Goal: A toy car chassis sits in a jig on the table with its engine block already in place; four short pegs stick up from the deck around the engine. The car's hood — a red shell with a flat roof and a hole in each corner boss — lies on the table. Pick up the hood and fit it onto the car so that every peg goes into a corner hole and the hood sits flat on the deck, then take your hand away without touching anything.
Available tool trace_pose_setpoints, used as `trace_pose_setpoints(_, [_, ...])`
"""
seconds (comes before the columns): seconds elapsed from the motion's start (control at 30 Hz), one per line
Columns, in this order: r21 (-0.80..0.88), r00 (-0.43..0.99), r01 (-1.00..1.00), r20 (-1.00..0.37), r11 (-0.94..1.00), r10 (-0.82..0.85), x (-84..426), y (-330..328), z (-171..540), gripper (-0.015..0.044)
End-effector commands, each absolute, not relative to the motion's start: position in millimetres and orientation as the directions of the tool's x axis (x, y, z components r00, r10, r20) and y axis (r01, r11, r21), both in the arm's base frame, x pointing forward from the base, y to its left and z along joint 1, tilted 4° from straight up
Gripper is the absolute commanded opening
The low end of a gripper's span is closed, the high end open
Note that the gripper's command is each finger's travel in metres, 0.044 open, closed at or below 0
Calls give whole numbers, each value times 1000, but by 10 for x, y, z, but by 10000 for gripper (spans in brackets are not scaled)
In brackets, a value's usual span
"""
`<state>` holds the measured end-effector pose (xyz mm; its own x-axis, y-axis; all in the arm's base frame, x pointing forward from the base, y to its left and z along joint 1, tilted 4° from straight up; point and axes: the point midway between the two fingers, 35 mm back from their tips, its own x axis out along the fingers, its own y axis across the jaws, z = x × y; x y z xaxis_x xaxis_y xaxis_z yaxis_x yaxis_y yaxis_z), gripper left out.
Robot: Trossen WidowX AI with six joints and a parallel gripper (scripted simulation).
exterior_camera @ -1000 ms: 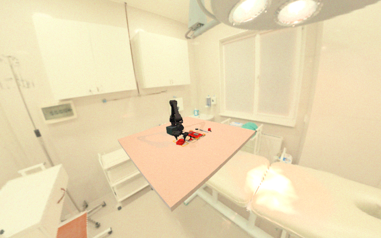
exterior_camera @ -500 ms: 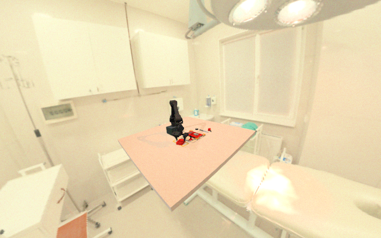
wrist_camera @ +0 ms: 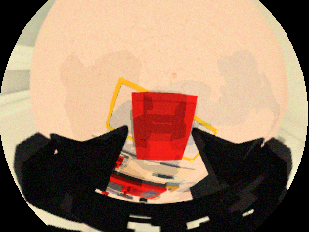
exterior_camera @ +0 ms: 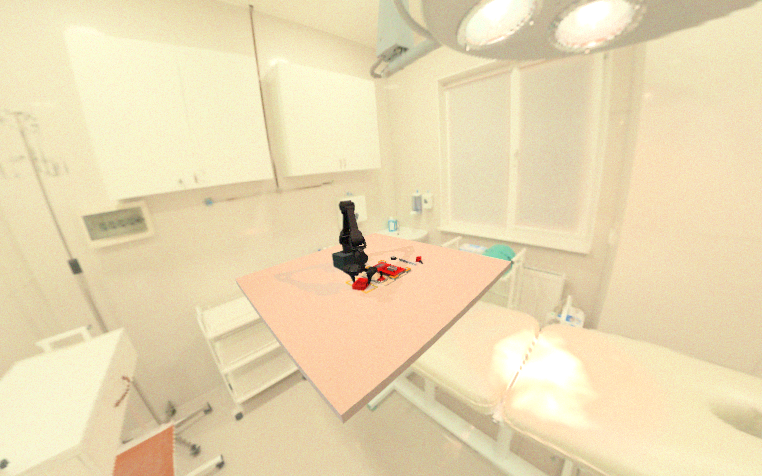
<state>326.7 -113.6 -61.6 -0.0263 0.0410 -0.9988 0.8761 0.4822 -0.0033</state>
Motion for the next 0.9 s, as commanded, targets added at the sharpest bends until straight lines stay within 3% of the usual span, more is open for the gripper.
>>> trace_pose_setpoints(0.0, [-8, -30, 874, -999, 485, 37, 3257, -1139, -642, 440])
trace_pose_setpoints(0.23, [-8, -30, 874, -999, 485, 37, 3255, -1137, -677, 440])
trace_pose_setpoints(0.33, [-3, -26, 876, -999, 482, 41, 3265, -1134, -655, 361])
trace_pose_setpoints(0.67, [-3, -26, 876, -999, 482, 41, 3265, -1134, -655, 295])
trace_pose_setpoints(0.87, [-2, -26, 876, -999, 482, 41, 3268, -1135, -612, 137])
